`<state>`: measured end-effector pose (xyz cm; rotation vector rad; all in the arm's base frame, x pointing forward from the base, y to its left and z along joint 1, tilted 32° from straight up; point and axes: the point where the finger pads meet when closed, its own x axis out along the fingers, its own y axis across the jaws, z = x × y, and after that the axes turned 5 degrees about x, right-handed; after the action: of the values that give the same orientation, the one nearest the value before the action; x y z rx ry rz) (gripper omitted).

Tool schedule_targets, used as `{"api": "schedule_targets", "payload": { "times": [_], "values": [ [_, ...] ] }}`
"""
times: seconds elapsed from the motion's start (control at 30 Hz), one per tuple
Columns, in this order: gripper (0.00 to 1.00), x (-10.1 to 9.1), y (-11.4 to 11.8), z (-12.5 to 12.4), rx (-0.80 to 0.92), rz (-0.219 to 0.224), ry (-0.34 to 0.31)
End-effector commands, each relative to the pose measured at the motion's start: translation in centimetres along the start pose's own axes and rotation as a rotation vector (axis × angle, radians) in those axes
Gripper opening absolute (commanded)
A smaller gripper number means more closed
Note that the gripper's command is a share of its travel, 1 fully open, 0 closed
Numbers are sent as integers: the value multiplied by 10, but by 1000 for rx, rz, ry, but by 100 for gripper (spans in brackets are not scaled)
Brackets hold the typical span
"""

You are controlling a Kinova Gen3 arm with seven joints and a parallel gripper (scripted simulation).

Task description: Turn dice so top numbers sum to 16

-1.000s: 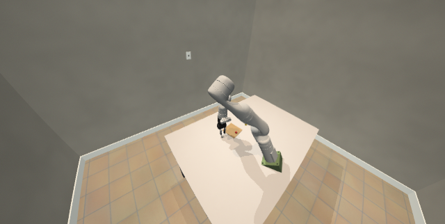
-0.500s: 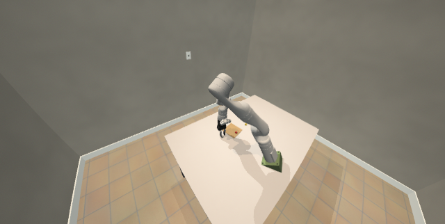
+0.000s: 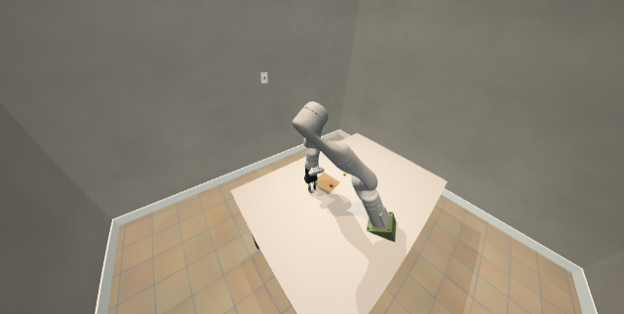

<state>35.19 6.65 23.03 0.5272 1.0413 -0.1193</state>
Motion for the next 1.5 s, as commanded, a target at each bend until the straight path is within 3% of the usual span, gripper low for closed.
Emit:
{"api": "schedule_targets", "payload": {
  "times": [0.0, 1.47],
  "values": [
    [64, 0, 0, 0, 1, 1, 0],
    [64, 5, 0, 0, 1, 1, 0]
  ]
}}
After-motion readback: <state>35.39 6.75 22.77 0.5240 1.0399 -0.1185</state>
